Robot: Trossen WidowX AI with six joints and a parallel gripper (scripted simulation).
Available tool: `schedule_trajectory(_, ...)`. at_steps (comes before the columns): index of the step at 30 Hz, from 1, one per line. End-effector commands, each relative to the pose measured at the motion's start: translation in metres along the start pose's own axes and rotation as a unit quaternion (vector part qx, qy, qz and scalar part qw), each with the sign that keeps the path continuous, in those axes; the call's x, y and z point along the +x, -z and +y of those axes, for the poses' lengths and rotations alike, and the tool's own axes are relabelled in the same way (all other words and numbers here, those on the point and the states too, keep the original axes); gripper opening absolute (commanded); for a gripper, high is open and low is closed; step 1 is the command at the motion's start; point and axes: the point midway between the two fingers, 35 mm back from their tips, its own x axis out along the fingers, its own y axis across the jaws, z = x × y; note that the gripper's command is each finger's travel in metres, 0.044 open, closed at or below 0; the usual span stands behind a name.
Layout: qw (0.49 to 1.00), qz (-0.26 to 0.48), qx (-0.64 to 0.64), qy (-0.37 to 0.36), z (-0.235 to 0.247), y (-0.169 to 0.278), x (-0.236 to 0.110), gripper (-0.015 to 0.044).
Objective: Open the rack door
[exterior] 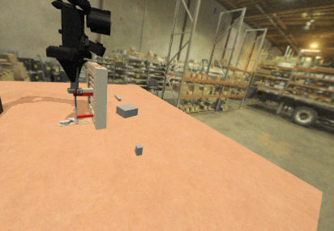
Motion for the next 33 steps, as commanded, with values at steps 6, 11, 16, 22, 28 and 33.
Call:
schedule_trajectory(6,0.976,0.0,0.22,0.0,0.0,0.0,0.0006,0.002)
schedule_trajectory(11,0.941,0.0,0.338,0.0,0.0,0.0,0.0006,0.002)
schedule_trajectory(16,0.892,0.0,0.451,0.0,0.0,0.0,0.0006,0.002)
schedule_trajectory(22,0.816,0.0,0.578,0.0,0.0,0.0,0.0007,0.002)
schedule_trajectory(28,0.725,0.0,0.688,0.001,0.0,0.0,0.0007,0.002)
schedule_trajectory(33,0.714,0.0,0.7,0.001,0.0,0.0,0.0007,0.002)
